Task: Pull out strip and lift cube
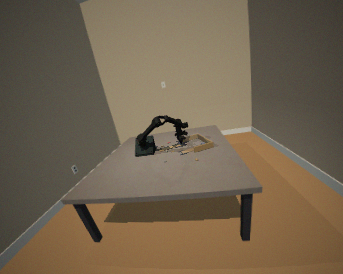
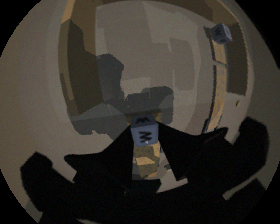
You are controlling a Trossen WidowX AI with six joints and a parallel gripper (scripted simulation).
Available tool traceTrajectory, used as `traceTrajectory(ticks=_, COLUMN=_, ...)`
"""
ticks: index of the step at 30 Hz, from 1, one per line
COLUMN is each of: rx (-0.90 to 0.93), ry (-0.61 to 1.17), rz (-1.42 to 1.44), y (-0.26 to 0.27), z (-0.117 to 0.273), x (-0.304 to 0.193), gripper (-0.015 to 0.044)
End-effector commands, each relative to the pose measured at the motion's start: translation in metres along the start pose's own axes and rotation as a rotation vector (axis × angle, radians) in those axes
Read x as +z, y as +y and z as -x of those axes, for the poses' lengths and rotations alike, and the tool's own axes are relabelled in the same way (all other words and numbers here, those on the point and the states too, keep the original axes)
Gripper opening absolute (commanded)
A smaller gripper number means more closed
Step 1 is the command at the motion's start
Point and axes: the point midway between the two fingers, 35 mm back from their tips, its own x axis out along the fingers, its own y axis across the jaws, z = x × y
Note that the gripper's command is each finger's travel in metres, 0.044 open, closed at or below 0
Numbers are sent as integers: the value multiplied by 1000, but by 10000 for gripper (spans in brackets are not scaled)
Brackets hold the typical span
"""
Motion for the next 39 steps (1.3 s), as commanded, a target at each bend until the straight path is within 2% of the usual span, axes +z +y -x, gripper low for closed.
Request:
traceTrajectory(ticks=1, rx=0, ry=0, rz=0, y=0, z=0, x=0, gripper=79)
traceTrajectory(ticks=4, rx=0, ry=0, rz=0, y=1, z=2, x=-2, gripper=0)
traceTrajectory(ticks=17, rx=0, ry=6, rz=7, y=10, z=41, x=-56, gripper=0)
traceTrajectory(ticks=33, rx=0, ry=8, rz=9, y=15, z=44, x=-90, gripper=0)
traceTrajectory(ticks=39, rx=1, ry=7, rz=9, y=16, z=78, x=-89, gripper=0)
